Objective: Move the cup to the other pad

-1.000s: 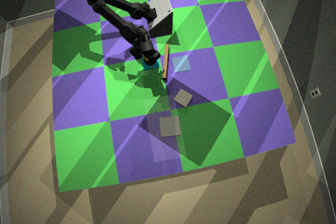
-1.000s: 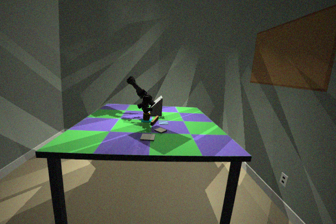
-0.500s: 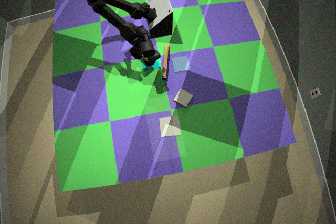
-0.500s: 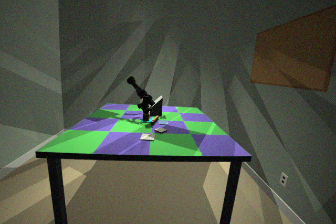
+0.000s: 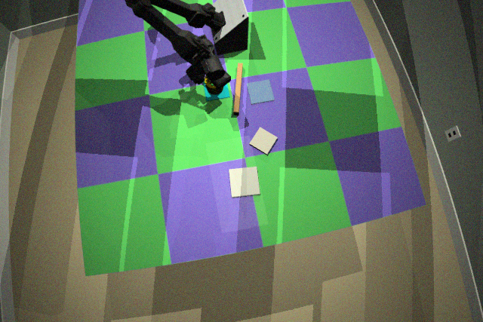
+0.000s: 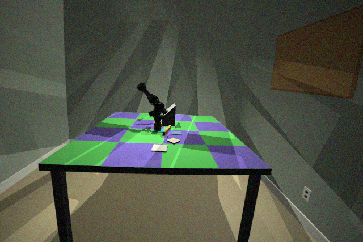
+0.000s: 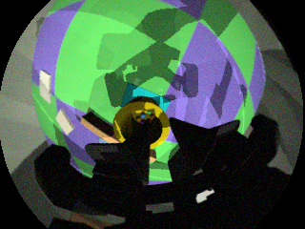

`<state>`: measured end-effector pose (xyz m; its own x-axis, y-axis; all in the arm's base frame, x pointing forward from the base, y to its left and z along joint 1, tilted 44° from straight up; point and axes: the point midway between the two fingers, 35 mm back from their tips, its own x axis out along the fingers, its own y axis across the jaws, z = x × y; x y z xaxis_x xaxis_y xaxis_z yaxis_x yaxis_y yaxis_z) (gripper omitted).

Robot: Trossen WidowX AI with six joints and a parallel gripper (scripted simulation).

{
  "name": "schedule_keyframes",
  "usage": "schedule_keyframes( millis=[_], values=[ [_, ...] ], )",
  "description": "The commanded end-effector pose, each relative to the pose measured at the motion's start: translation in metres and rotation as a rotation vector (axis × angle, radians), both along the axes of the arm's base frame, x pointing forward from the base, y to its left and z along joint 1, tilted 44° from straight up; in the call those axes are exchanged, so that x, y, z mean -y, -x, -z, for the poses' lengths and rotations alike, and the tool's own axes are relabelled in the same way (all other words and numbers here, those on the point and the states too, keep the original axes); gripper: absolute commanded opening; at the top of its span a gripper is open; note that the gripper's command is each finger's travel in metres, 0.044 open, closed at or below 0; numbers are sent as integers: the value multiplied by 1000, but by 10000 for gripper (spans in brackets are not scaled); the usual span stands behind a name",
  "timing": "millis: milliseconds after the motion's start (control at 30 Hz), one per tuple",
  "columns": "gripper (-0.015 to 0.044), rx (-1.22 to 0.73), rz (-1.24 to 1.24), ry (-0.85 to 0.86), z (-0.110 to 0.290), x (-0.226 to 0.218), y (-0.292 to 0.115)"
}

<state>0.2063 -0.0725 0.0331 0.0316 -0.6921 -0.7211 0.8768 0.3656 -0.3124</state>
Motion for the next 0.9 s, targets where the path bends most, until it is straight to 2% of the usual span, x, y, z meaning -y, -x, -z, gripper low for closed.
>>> schedule_keyframes(
  millis=[0, 867],
  values=[
    [146, 8, 4, -5, -4, -4, -1],
    [146, 4, 1, -2, -24, -25, 0]
  ],
)
